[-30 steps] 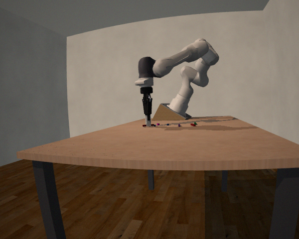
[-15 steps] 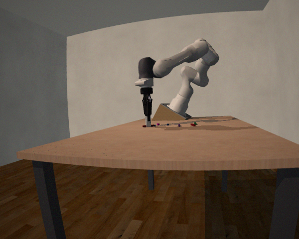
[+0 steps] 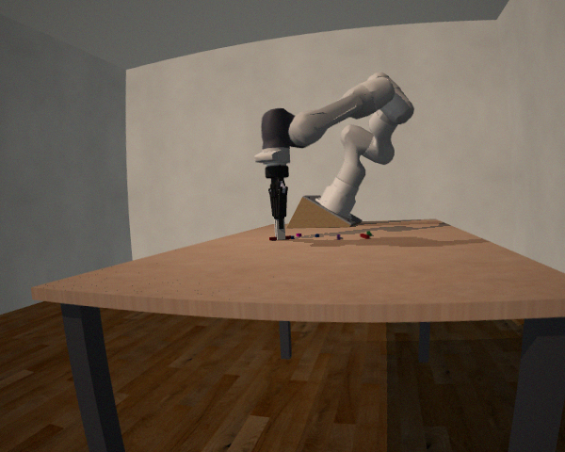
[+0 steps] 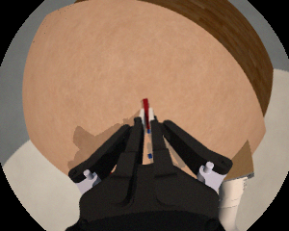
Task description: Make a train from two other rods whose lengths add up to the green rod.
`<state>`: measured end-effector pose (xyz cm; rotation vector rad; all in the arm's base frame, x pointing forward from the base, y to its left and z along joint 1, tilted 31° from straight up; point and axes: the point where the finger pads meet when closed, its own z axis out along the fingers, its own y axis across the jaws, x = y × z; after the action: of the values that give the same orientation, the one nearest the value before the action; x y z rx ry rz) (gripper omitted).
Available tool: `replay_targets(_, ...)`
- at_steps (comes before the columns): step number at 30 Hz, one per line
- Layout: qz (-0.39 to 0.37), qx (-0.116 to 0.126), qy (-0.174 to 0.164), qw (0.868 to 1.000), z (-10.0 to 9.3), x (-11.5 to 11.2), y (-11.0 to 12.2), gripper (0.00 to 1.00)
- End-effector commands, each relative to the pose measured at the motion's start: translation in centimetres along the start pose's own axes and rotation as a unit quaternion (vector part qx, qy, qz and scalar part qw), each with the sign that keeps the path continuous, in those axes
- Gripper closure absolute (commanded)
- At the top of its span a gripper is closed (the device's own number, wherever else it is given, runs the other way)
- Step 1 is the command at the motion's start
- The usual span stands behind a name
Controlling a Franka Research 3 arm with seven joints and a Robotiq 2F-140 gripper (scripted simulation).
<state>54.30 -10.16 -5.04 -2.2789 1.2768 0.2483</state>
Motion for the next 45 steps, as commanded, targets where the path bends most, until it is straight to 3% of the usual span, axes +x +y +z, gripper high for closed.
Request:
replay_targets(1, -0.002, 0.000, 0.002, 1.000, 0.06, 0.08, -0.14, 0.97)
replay_targets(13, -0.002, 0.000, 0.002, 1.000, 0.06, 0.08, -0.14, 0.97)
replay_targets(28, -0.002, 0.000, 0.002, 1.000, 0.06, 0.08, -0.14, 0.85)
replay_targets(45, -0.002, 0.000, 0.002, 1.000, -0.63, 0.08, -0.14, 0.85)
